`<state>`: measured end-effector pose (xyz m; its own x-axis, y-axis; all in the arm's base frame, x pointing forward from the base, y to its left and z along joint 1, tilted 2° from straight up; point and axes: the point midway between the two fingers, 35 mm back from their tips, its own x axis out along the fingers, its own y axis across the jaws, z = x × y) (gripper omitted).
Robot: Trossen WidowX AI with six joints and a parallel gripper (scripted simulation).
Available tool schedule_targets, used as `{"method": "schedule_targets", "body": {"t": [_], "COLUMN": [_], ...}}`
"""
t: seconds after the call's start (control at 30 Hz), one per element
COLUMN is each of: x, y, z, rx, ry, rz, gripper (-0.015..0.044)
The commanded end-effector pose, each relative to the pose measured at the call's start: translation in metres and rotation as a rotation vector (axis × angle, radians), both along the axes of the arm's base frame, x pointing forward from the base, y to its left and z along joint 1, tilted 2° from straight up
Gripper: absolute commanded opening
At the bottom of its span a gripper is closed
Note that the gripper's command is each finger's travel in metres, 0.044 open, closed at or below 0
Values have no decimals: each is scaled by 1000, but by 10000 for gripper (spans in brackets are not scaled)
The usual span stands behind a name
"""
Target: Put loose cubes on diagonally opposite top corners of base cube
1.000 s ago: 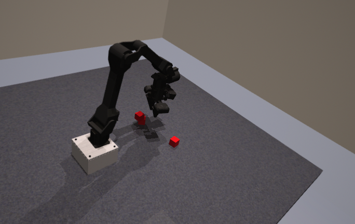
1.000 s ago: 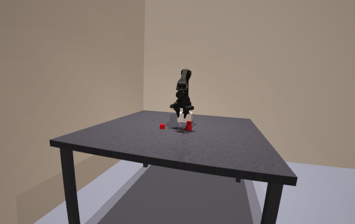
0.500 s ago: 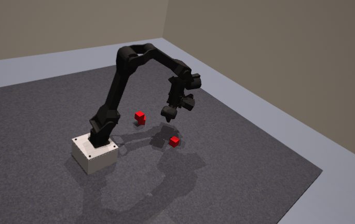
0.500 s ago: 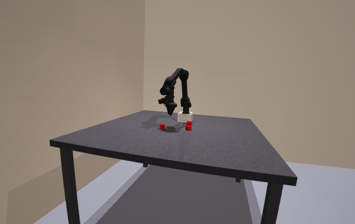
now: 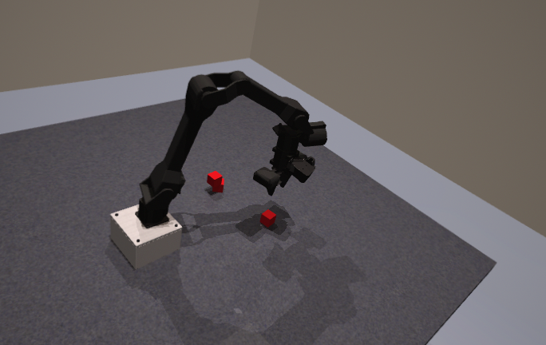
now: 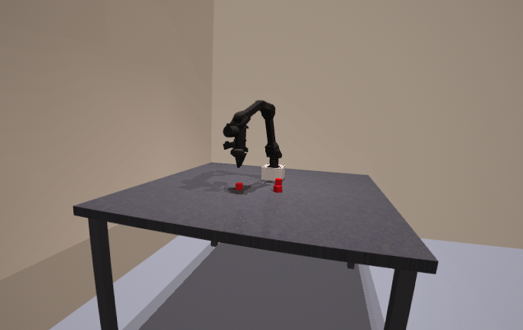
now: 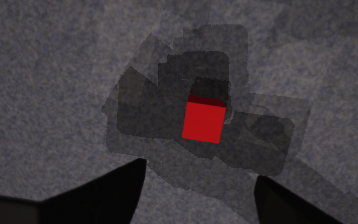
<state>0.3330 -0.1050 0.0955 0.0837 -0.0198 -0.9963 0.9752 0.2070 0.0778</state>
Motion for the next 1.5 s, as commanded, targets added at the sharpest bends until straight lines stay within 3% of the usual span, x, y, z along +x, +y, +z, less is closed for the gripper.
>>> {"method": "schedule_targets", "body": {"t": [0.0,0.1,1.3,1.47], "x": [0,1,3,3], "y": [-1,-1,-2,-2], "z": [-33,-56,-106,-106], "rx": [4,4,4,4], "ry": [17,17,17,17], "rz": [-13,-13,-13,-13], "gripper": [265,265,265,134]}}
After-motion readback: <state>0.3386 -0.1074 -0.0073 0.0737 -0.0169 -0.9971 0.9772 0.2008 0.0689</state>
